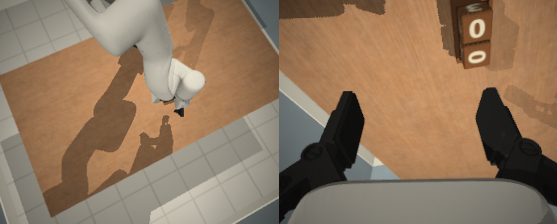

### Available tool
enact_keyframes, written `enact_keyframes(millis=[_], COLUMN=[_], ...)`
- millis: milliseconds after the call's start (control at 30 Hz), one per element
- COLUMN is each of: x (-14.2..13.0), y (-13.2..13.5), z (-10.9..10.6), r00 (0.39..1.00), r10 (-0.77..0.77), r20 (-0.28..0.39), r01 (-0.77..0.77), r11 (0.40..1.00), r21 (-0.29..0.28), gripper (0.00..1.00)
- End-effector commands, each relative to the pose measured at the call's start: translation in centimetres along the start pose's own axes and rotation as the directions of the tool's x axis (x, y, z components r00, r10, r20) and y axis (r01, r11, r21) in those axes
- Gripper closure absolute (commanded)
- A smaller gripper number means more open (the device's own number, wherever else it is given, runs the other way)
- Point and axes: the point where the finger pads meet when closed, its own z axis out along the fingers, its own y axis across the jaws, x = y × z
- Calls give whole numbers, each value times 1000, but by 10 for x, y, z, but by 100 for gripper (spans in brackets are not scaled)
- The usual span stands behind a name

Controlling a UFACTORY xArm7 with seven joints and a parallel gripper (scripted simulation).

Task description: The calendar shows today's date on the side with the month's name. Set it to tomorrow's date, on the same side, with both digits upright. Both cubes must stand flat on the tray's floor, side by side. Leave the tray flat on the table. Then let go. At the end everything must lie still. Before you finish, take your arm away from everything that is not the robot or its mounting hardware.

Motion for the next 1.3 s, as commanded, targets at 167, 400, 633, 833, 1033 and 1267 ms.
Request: enact_keyframes(millis=[167, 400, 633, 833, 1033, 1267], x=[-9, -9, -9, -9, -12, -28], y=[65, 65, 65, 65, 66, 77], z=[4, 4, 4, 4, 4, 6], r00=[980, 980, 980, 980, 985, 997], r10=[-197, -197, -197, -197, -168, 70], r20=[-21, -21, -21, -21, -22, -24], r01=[197, 197, 197, 197, 168, -70], r11=[980, 980, 980, 980, 986, 998], r21=[-19, -19, -19, -19, -16, 3], gripper=[0, 0, 0, 0, 0, 0])
